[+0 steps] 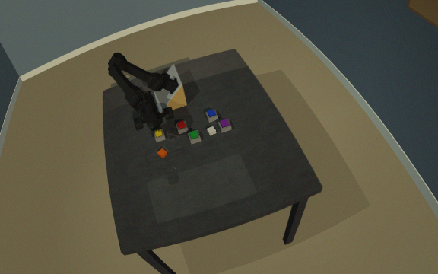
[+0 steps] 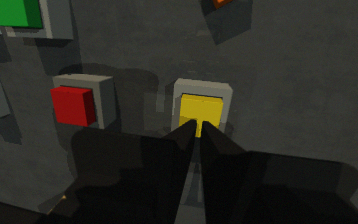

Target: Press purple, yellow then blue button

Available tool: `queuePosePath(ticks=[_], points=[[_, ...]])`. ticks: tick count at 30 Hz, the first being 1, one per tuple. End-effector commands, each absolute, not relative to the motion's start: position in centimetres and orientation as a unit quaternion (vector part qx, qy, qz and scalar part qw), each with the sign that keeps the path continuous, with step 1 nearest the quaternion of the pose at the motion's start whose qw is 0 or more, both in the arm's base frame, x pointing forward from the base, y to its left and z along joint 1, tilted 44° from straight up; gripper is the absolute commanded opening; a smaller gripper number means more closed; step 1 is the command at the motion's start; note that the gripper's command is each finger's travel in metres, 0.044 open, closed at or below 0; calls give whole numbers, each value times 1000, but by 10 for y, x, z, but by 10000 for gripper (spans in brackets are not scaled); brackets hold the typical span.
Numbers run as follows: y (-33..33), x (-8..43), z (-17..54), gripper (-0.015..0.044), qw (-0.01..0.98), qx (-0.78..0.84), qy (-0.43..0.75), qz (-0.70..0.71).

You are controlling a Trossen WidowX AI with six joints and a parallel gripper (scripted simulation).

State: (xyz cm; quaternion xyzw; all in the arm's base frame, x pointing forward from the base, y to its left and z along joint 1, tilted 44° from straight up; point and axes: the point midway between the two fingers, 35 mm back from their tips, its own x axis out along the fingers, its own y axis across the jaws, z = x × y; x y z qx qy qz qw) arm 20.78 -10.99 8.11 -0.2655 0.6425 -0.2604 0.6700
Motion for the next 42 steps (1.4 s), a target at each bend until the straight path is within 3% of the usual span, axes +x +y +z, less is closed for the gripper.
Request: queuePosePath(ticks=[1, 31, 42], points=[[-114, 207, 77, 20, 668, -268, 643, -260], [-125, 207, 66, 20, 668, -269, 643, -260], [-89, 207, 101, 20, 669, -267, 644, -258]])
